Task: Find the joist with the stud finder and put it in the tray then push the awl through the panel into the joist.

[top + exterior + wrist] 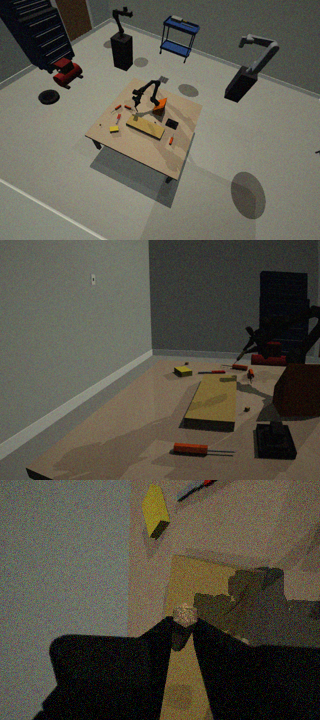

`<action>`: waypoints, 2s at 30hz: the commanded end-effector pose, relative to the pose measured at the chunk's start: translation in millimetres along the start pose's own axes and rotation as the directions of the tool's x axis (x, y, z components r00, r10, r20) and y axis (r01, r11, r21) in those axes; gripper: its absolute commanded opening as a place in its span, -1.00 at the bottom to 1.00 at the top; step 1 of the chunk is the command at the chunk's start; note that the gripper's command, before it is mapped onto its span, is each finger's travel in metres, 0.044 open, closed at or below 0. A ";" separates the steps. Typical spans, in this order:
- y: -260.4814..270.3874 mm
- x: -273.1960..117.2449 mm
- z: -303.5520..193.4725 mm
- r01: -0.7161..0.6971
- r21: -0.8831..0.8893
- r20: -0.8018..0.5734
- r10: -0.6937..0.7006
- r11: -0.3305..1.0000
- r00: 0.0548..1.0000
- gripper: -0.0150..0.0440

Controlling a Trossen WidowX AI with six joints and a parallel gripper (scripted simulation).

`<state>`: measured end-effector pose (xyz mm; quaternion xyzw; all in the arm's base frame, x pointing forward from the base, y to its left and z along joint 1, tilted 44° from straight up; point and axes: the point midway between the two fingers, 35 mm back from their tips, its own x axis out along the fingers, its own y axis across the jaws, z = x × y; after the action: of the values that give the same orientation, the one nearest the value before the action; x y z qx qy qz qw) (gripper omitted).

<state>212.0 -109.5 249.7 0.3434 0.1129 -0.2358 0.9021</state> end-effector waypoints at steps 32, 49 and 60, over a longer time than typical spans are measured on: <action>49.0 -26.0 6.5 -0.087 -0.924 0.086 0.422 0.373 0.903 -0.49; 53.8 22.5 -3.0 -0.088 -0.908 0.027 0.265 0.410 0.964 -0.49; 62.6 50.1 -22.6 -0.082 -0.915 -0.020 0.160 0.394 0.987 -0.49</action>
<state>276.3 -74.7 255.0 -0.2050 0.1485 -0.0781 0.9643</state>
